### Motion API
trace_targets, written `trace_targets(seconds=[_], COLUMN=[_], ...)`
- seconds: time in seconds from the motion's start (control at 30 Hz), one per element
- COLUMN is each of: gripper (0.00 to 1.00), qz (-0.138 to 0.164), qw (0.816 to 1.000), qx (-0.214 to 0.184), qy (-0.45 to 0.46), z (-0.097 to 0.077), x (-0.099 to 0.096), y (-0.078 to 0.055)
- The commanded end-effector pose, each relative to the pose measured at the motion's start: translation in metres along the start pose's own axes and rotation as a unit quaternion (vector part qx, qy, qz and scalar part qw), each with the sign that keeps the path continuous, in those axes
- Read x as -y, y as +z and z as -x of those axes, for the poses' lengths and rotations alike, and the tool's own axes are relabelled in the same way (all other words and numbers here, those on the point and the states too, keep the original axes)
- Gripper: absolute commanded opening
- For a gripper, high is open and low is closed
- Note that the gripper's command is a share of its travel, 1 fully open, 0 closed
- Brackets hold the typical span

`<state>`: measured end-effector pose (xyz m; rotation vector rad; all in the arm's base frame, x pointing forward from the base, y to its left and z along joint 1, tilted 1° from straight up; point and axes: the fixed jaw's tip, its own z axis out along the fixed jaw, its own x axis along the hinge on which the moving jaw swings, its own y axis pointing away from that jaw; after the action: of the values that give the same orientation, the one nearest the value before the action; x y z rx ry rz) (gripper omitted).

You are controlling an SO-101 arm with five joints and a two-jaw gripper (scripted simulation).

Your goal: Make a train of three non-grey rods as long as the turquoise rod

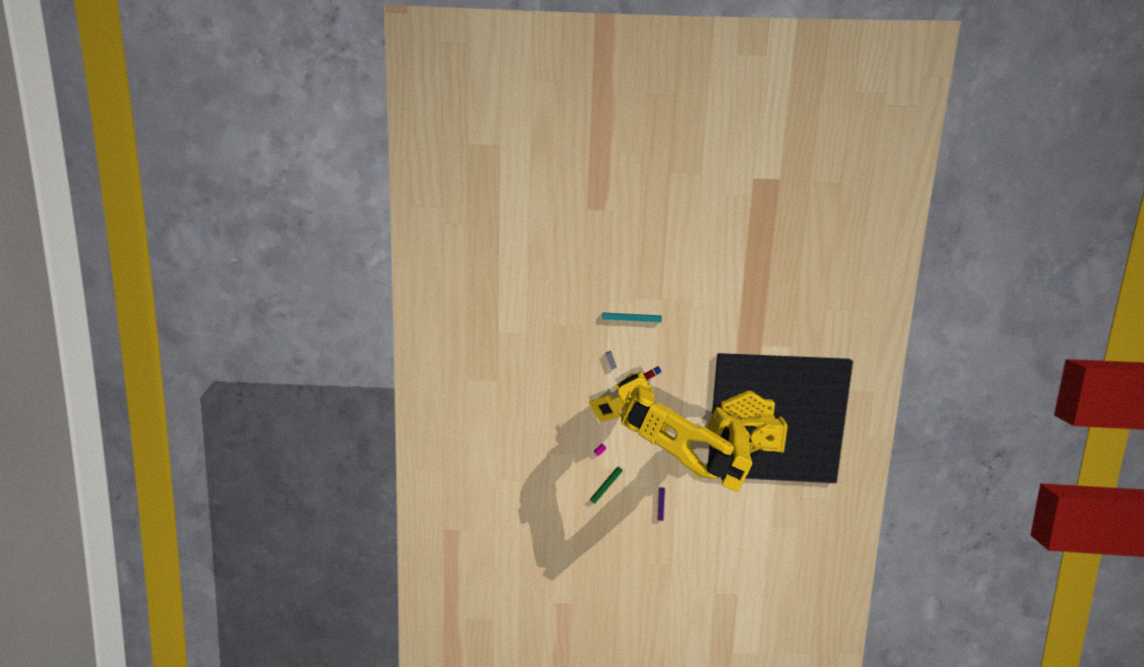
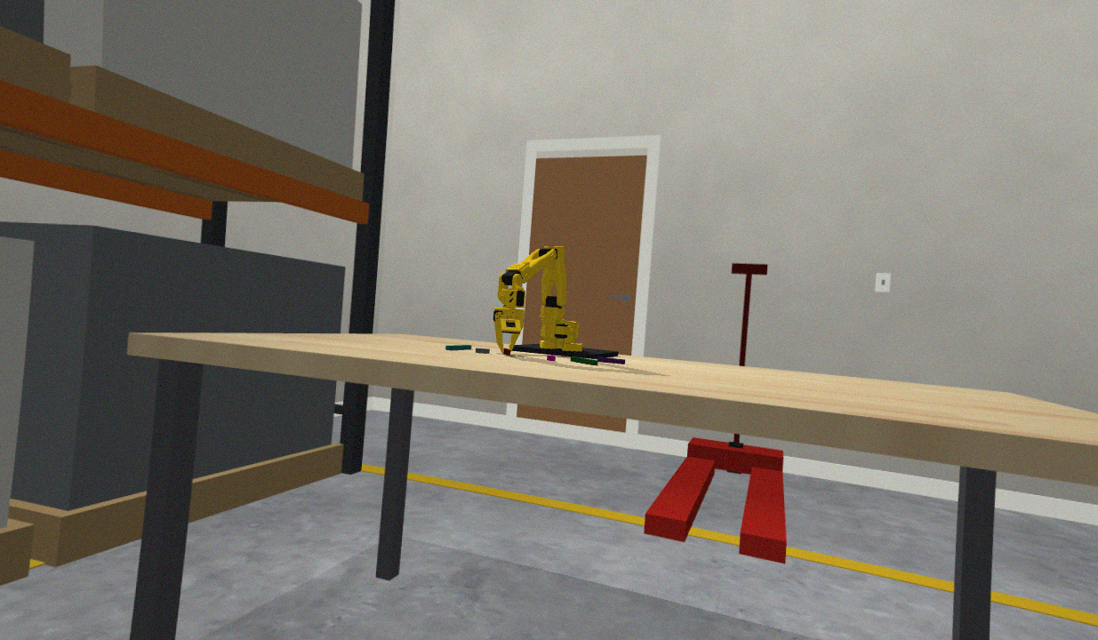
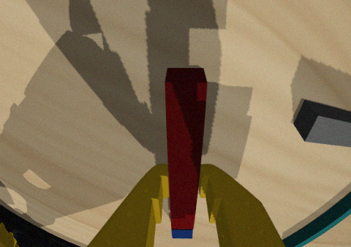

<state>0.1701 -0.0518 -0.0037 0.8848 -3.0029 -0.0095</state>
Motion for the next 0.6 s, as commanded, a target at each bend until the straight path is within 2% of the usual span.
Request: trace_targets(seconds=[0.0,0.57], gripper=[0.00,0.00], qz=[0.005,0.002], qw=[1.000,1.000], qx=[-0.003,-0.001], qy=[0.000,0.000], z=[-0.0031,-0.0025], x=[-0.0014,-0.0007], y=[0.0023,0.0011])
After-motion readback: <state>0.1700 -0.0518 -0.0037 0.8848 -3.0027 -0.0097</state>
